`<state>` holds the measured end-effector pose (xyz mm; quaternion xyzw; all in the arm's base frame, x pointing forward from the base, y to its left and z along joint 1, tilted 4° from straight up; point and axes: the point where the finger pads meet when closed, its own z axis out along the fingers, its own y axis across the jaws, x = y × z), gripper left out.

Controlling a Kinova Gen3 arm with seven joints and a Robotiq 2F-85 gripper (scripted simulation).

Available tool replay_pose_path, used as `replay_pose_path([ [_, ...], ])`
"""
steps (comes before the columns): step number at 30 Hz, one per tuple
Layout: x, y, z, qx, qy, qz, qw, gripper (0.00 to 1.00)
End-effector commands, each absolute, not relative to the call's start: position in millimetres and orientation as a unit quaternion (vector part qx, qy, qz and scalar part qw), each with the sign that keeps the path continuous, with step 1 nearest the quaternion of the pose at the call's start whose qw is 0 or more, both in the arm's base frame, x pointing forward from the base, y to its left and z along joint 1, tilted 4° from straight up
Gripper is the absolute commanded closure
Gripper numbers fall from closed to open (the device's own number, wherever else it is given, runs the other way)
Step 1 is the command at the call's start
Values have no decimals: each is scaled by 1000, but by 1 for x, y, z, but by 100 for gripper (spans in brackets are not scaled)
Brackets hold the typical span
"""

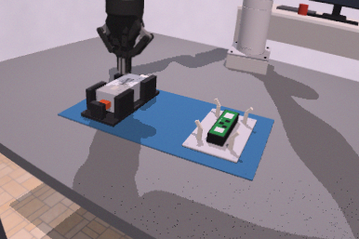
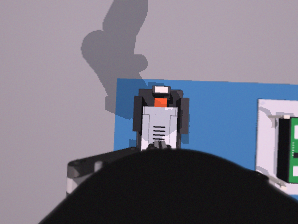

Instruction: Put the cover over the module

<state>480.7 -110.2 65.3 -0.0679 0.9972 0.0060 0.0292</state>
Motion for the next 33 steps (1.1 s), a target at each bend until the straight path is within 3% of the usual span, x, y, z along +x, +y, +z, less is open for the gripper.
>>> replay_pose_path([
  [1,481,-110,66,-68,997,6,30,100],
  [23,481,-110,66,-68,997,6,30,100],
  [24,481,-110,66,-68,997,6,30,0],
  [33,481,-110,66,-68,997,6,30,0],
])
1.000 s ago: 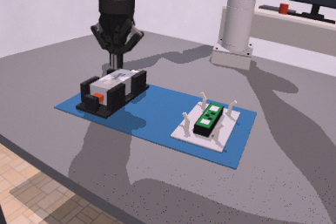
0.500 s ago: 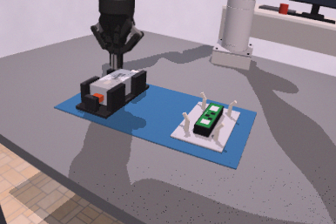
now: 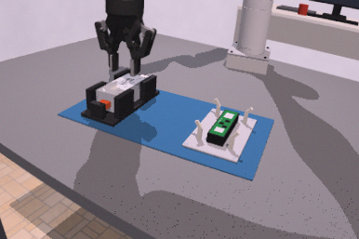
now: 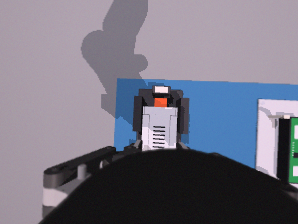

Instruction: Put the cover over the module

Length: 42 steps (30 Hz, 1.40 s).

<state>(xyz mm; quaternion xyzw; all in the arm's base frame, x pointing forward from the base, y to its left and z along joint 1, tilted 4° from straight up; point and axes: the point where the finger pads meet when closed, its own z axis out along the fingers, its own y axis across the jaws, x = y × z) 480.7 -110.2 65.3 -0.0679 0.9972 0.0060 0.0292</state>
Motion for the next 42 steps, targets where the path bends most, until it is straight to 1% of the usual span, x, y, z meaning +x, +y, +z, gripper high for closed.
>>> replay_pose_path([
  [1,481,-110,66,-68,997,6,30,0],
  [24,481,-110,66,-68,997,6,30,0],
  [34,488,-108,17,-69,997,6,35,0],
  [42,489,-107,17,-70,997,6,36,0],
])
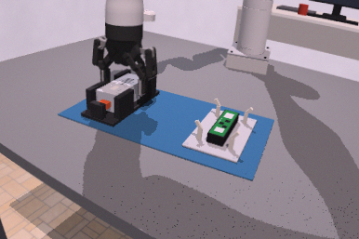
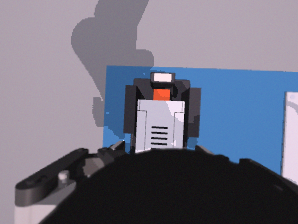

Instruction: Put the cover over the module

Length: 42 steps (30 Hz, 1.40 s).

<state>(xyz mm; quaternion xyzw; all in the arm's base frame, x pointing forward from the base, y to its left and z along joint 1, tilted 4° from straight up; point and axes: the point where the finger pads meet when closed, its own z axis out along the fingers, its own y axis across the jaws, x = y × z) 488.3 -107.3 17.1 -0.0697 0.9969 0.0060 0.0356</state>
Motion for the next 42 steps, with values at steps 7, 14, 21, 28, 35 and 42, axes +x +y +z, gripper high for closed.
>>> replay_pose_path([
  [7,489,-108,9,-69,997,6,35,0],
  [14,489,-108,7,-69,997,6,35,0],
  [21,489,-108,8,-69,997,6,35,0],
  [28,489,-108,9,-69,997,6,35,0],
  [35,489,-108,9,-69,997,6,35,0],
  [42,489,-108,10,-69,997,6,35,0],
])
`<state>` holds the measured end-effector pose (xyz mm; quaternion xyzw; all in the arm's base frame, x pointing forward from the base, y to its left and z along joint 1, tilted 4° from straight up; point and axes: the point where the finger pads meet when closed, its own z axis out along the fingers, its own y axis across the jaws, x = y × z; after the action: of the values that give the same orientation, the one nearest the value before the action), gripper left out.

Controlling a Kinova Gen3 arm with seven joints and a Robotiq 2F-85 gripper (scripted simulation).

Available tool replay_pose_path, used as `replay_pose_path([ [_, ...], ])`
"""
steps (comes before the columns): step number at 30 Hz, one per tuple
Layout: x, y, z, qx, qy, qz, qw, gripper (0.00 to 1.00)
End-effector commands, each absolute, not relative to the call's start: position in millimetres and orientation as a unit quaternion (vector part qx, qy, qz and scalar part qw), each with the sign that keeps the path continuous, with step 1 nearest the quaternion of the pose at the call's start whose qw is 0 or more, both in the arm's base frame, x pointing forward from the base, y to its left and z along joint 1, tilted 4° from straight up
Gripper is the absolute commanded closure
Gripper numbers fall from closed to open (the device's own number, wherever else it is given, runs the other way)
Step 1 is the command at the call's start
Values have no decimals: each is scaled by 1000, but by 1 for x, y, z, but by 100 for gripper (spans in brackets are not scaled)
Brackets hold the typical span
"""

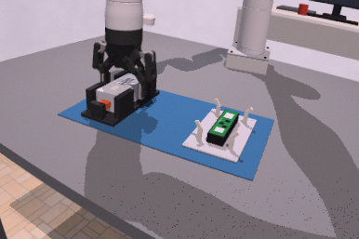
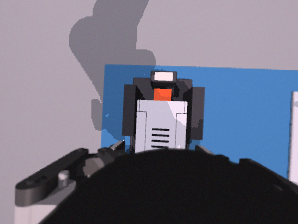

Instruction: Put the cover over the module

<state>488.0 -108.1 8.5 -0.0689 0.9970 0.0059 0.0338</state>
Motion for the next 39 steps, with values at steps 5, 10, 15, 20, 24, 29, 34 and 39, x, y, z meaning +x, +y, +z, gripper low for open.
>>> replay_pose_path([
  [5,489,-108,10,-69,997,6,35,0],
  [10,489,-108,10,-69,997,6,35,30],
  [15,489,-108,10,-69,997,6,35,30],
  [20,489,-108,10,-69,997,6,35,30],
  [24,489,-108,10,-69,997,6,35,30],
  [29,489,-108,10,-69,997,6,35,30],
  [34,489,-108,10,-69,997,6,35,30],
  [39,489,-108,10,-69,997,6,35,30],
])
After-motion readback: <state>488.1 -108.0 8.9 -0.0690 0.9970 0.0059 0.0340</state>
